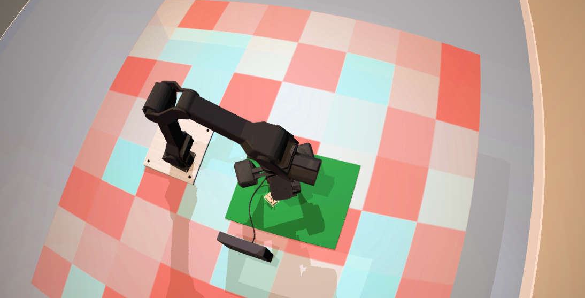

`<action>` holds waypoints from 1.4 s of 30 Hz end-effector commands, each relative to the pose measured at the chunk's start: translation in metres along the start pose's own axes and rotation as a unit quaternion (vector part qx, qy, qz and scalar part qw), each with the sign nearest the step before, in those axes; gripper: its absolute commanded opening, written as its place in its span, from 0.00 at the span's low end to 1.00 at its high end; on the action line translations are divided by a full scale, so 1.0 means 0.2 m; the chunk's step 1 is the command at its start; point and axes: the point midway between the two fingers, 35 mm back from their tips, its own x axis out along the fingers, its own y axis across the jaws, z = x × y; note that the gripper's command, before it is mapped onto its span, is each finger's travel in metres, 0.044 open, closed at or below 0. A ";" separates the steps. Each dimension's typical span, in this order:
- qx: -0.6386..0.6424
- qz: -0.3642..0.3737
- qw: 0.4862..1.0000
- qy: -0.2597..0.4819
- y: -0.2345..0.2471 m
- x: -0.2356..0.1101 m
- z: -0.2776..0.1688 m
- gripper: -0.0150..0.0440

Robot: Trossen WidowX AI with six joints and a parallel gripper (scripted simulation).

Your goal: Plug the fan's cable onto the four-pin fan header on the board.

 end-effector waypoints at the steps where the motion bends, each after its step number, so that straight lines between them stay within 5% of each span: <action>1: -0.003 0.000 1.000 0.002 0.00 0.04 0.01 1.00; 18: -0.003 0.000 1.000 0.002 0.00 0.14 0.03 1.00; 26: 0.000 -0.001 1.000 0.001 0.00 0.13 0.03 0.64; 42: 0.000 -0.001 1.000 0.001 0.00 0.13 0.03 0.46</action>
